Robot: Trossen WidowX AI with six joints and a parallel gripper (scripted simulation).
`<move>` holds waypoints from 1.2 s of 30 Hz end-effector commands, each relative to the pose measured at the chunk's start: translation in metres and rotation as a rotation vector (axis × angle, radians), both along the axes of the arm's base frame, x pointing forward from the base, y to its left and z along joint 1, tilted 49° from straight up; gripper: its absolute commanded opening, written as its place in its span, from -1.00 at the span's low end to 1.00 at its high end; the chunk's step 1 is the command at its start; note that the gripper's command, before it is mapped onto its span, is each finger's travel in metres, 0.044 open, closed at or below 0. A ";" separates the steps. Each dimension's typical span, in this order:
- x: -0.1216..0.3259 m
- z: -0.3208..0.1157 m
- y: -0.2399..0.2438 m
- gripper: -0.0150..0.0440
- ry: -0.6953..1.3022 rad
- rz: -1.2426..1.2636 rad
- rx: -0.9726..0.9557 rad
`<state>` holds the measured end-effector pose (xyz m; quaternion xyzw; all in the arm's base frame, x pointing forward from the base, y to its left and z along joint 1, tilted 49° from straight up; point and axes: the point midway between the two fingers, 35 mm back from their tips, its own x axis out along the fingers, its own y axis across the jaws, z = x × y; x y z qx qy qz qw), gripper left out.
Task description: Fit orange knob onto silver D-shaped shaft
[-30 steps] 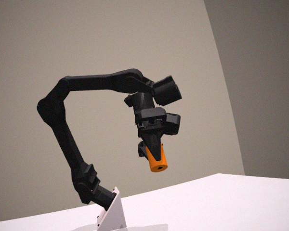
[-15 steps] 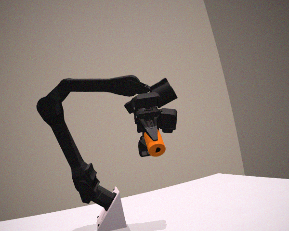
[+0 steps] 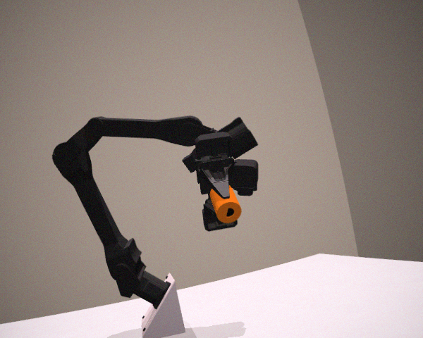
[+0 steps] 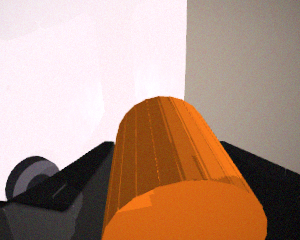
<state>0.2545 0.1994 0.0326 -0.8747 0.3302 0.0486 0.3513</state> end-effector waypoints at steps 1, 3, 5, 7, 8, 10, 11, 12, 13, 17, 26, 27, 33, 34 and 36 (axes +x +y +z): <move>0.000 0.004 0.003 -0.49 -0.038 0.039 0.005; -0.001 0.004 0.002 -0.49 -0.053 0.057 0.002; -0.001 0.004 0.002 -0.49 -0.067 0.071 -0.002; -0.002 0.003 0.001 -0.49 -0.072 0.077 -0.003; -0.001 -0.002 -0.001 -0.49 -0.038 0.048 -0.011; -0.001 -0.002 -0.001 -0.49 -0.038 0.048 -0.011; -0.001 -0.002 -0.001 -0.49 -0.038 0.048 -0.011; -0.001 -0.002 -0.001 -0.49 -0.038 0.048 -0.011; -0.001 -0.002 -0.001 -0.49 -0.038 0.048 -0.011; -0.001 -0.002 -0.001 -0.49 -0.038 0.048 -0.011; -0.001 -0.002 -0.001 -0.49 -0.038 0.048 -0.011; -0.001 -0.002 -0.001 -0.49 -0.038 0.048 -0.011; -0.001 -0.002 -0.001 -0.49 -0.038 0.048 -0.011; -0.001 -0.002 -0.001 -0.49 -0.038 0.048 -0.011; -0.001 -0.002 -0.001 -0.49 -0.038 0.048 -0.011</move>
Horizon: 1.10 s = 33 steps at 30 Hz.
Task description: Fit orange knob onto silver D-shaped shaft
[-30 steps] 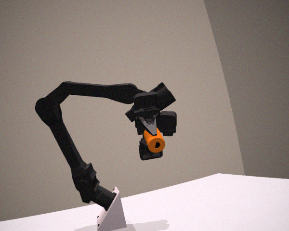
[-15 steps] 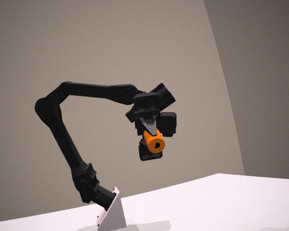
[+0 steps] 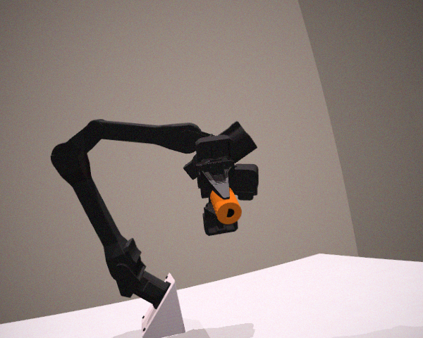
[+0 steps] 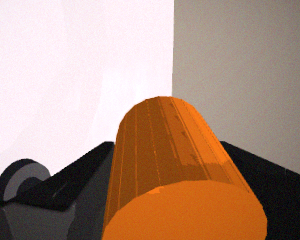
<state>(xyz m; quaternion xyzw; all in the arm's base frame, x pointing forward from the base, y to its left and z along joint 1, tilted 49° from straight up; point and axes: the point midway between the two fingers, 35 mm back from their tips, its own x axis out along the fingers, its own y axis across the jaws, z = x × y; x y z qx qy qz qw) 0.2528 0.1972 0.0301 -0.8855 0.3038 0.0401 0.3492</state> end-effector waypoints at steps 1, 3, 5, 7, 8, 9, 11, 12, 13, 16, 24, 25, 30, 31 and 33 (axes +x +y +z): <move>0.000 0.001 0.001 -0.49 -0.005 0.000 0.003; 0.000 0.001 0.001 -0.49 -0.009 0.005 0.004; 0.001 0.000 -0.001 -0.49 -0.010 0.001 0.012; 0.001 -0.001 -0.003 -0.49 0.003 -0.016 0.017; 0.002 -0.002 -0.004 -0.49 0.013 -0.029 0.021; 0.002 -0.003 -0.006 -0.49 0.028 -0.046 0.025; 0.004 -0.006 -0.010 -0.49 0.065 -0.089 0.034; 0.004 -0.007 -0.011 -0.49 0.083 -0.111 0.039; 0.005 -0.008 -0.013 -0.49 0.100 -0.131 0.043; 0.006 -0.012 -0.018 -0.49 0.150 -0.189 0.054; 0.011 -0.022 -0.031 -0.49 0.281 -0.342 0.083; 0.012 -0.023 -0.032 -0.49 0.297 -0.361 0.087; 0.015 -0.030 -0.040 -0.49 0.380 -0.457 0.106; 0.016 -0.031 -0.042 -0.49 0.396 -0.477 0.109; 0.017 -0.034 -0.045 -0.49 0.429 -0.515 0.117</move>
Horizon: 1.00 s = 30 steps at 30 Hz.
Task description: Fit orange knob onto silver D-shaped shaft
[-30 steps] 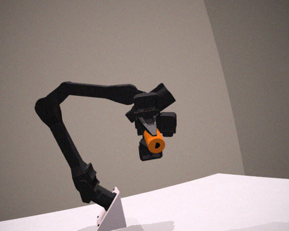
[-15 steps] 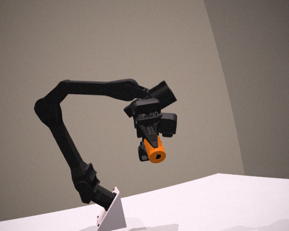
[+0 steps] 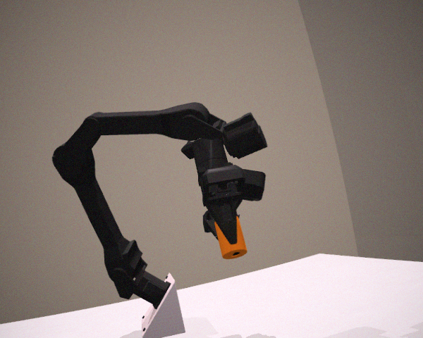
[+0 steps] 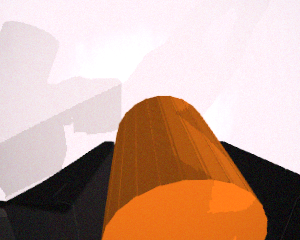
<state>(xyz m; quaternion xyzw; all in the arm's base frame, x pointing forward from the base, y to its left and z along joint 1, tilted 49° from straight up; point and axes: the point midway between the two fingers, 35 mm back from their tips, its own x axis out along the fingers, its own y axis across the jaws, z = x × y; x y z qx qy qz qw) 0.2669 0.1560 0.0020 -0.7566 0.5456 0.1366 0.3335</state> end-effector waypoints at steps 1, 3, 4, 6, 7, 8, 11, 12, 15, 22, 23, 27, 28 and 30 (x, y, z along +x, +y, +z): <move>0.004 -0.007 -0.006 -0.49 0.081 -0.090 0.019; 0.005 -0.009 -0.009 -0.49 0.114 -0.128 0.027; 0.006 -0.011 -0.011 -0.49 0.131 -0.147 0.031; 0.007 -0.013 -0.015 -0.49 0.164 -0.186 0.039; 0.008 -0.015 -0.016 -0.49 0.181 -0.205 0.043; 0.008 -0.016 -0.018 -0.49 0.198 -0.224 0.047; 0.010 -0.020 -0.023 -0.49 0.248 -0.282 0.059; 0.011 -0.022 -0.025 -0.49 0.264 -0.301 0.063; 0.012 -0.024 -0.028 -0.49 0.287 -0.328 0.069; 0.015 -0.042 -0.045 -0.49 0.286 -0.327 0.074; 0.016 -0.045 -0.048 -0.49 0.286 -0.327 0.075; 0.017 -0.060 -0.062 -0.49 0.285 -0.327 0.078; 0.018 -0.063 -0.066 -0.49 0.284 -0.327 0.078; 0.018 -0.070 -0.073 -0.49 0.283 -0.327 0.079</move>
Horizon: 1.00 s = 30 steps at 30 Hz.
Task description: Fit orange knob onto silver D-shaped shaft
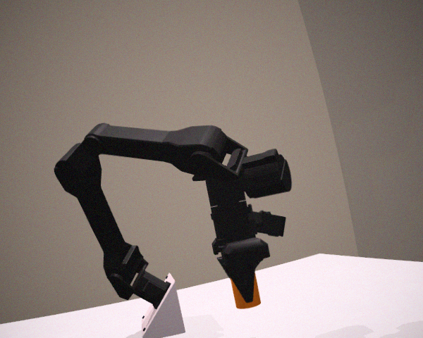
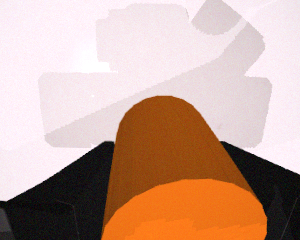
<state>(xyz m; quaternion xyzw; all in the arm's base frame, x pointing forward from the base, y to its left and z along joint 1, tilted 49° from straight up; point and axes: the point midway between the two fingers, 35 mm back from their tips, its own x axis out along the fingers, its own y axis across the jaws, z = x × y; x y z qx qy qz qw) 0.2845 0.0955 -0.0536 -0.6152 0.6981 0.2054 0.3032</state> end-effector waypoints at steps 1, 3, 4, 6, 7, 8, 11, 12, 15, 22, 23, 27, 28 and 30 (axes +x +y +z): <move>0.001 -0.018 -0.017 -0.49 0.003 0.007 -0.002; 0.001 -0.025 -0.024 -0.49 0.002 0.007 -0.001; 0.001 -0.029 -0.028 -0.49 0.001 0.006 -0.001; 0.001 -0.037 -0.037 -0.49 0.000 0.006 -0.002; 0.000 -0.040 -0.041 -0.49 0.000 0.005 -0.002; 0.000 -0.044 -0.045 -0.49 -0.001 0.005 -0.003; 0.000 -0.055 -0.058 -0.49 -0.003 0.003 -0.005; 0.000 -0.058 -0.062 -0.49 -0.003 0.003 -0.006; 0.000 -0.059 -0.065 -0.49 -0.003 0.002 -0.006; -0.001 -0.057 -0.065 -0.40 -0.002 -0.007 -0.005; -0.001 -0.057 -0.065 -0.31 -0.002 -0.007 -0.005; -0.001 -0.057 -0.065 0.04 -0.002 -0.007 -0.005; -0.001 -0.057 -0.065 0.13 -0.002 -0.007 -0.005; -0.001 -0.057 -0.065 0.31 -0.002 -0.007 -0.005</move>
